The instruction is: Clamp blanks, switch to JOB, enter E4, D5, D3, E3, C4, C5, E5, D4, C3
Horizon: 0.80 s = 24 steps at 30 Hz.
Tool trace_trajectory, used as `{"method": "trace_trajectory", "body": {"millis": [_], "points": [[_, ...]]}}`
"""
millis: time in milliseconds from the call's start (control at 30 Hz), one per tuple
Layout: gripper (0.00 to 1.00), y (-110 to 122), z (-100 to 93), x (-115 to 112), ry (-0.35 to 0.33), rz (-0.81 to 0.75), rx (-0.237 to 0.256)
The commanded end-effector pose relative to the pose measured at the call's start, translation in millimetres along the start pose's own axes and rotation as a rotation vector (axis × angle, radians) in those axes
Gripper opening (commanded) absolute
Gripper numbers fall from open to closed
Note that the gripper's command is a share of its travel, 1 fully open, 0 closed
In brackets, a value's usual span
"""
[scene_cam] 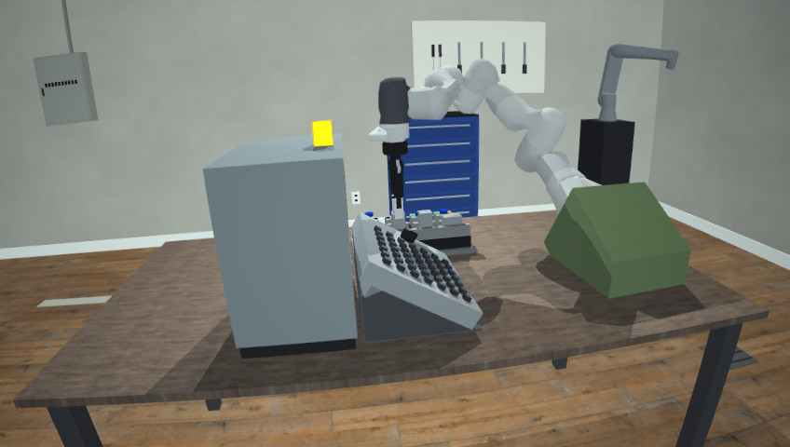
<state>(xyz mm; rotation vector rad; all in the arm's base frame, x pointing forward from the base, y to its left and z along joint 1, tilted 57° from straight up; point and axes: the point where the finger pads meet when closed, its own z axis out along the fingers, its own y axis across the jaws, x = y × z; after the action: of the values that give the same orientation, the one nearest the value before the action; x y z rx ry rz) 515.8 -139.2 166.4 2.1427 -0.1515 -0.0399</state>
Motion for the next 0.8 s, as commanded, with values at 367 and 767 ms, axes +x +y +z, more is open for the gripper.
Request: {"method": "trace_trajectory", "body": {"millis": [367,767], "points": [[0.00,-0.9,0.8,1.1,0.004,0.003,0.000],[0.40,-0.9,0.8,1.1,0.004,0.003,0.000]]}}
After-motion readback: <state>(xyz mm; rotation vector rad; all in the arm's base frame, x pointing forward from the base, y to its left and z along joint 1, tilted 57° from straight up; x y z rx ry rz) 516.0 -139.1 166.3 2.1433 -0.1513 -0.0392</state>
